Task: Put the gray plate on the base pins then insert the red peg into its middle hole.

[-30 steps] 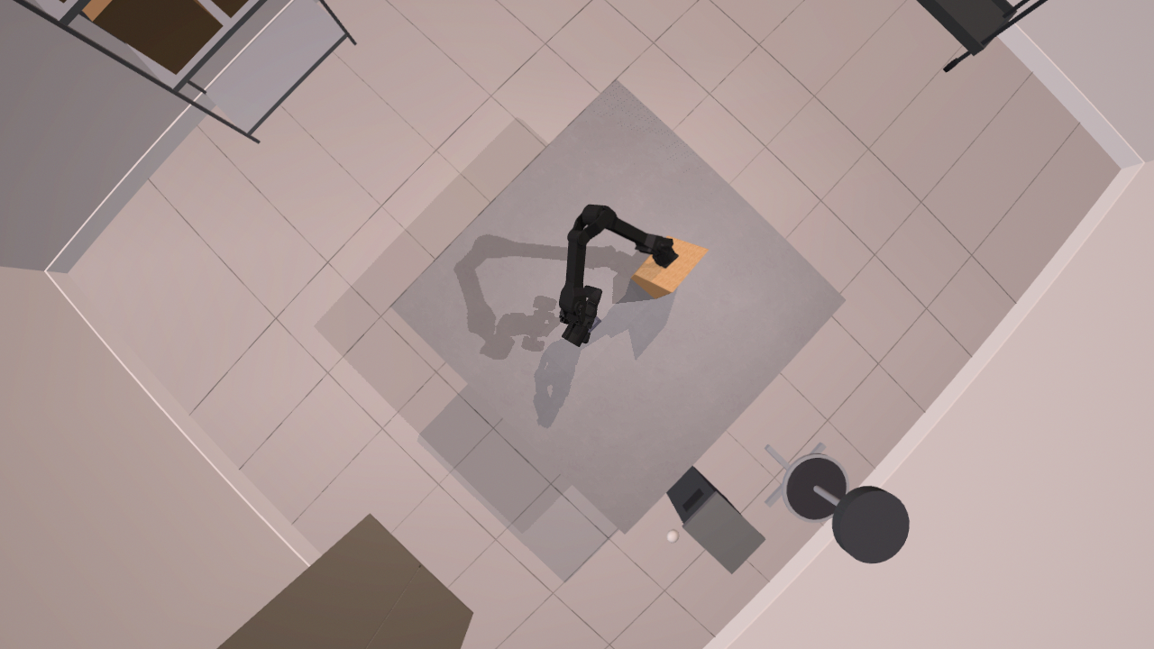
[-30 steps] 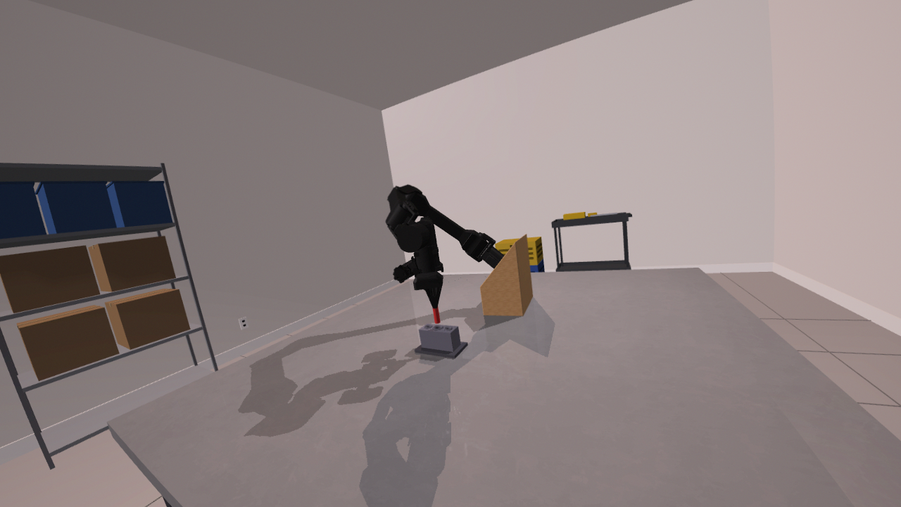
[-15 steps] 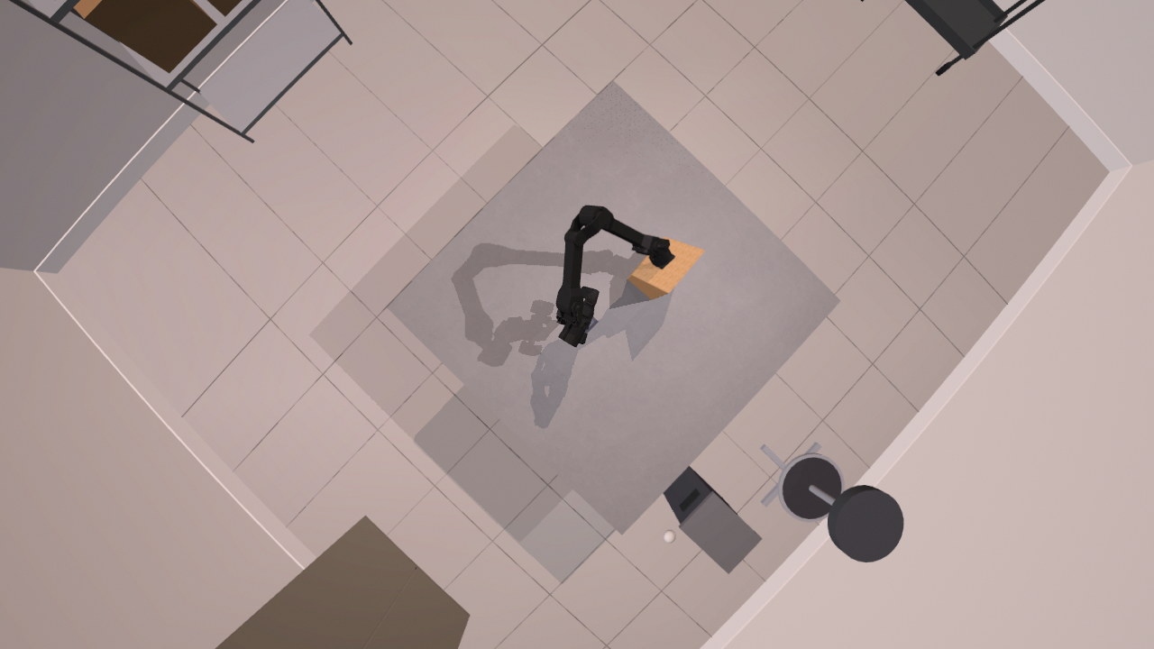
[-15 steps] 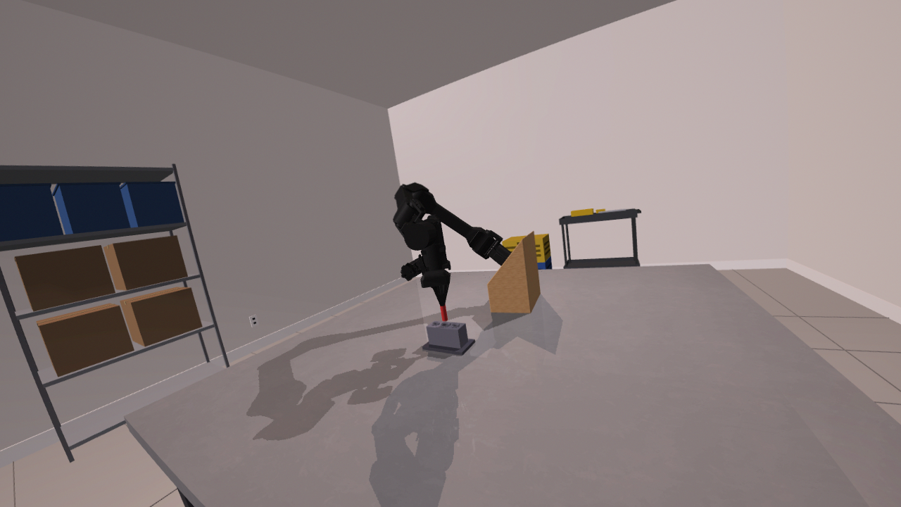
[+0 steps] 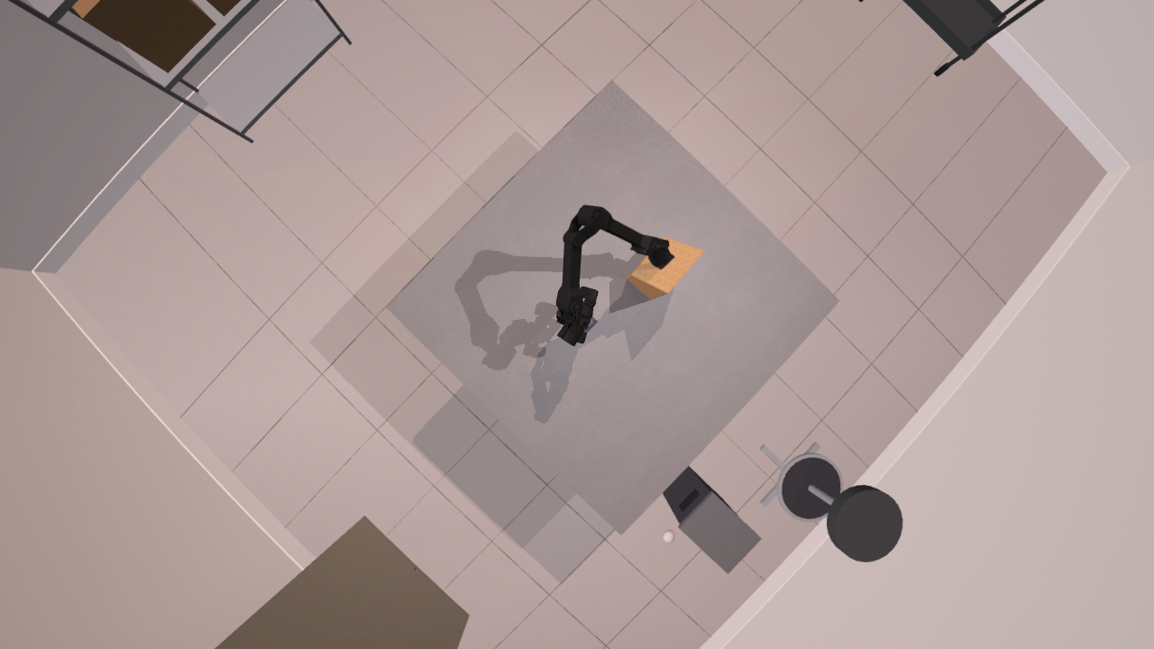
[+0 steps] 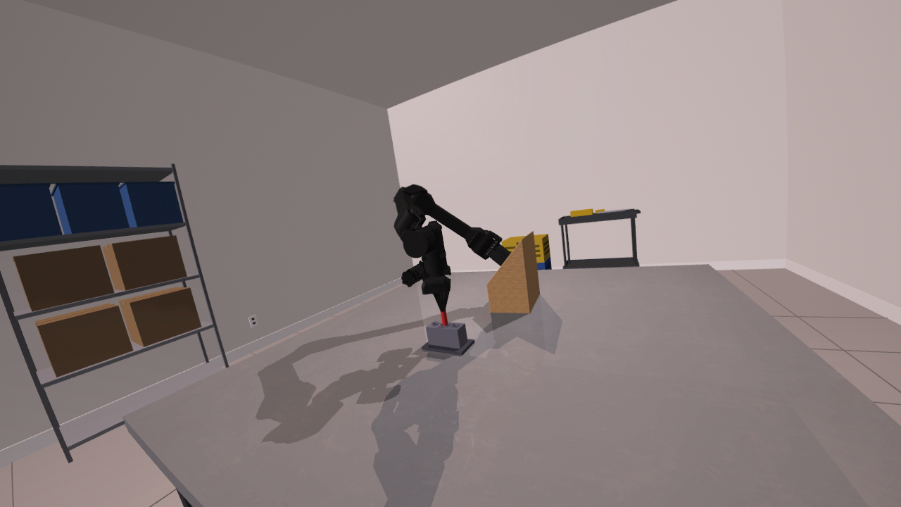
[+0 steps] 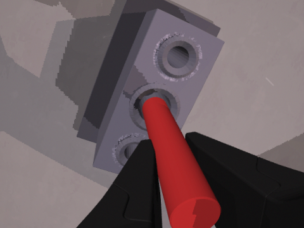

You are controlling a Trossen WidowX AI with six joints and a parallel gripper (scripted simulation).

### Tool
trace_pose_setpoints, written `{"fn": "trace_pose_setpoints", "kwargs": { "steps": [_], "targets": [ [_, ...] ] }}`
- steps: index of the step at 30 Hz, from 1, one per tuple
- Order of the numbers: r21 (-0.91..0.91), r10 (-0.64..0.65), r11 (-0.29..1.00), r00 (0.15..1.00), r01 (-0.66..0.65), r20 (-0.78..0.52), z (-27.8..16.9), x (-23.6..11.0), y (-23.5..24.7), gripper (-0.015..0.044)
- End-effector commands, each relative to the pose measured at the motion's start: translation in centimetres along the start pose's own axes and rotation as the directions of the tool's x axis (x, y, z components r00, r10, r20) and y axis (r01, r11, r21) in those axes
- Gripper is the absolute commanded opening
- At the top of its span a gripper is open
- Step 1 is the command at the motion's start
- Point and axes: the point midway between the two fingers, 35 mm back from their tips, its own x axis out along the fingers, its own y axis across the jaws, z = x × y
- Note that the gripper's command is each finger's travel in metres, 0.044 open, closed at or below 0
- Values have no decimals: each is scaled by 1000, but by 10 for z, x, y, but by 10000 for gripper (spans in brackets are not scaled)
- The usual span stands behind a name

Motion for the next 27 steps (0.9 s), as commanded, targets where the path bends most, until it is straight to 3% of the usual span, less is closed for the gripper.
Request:
{"fn": "trace_pose_setpoints", "kwargs": {
  "steps": [1,27],
  "targets": [
    [1,1,1000,1000,-1,0,0,-1,1,0],
    [2,2,1000,1000,-2,0,2,1,0,0]
  ]
}}
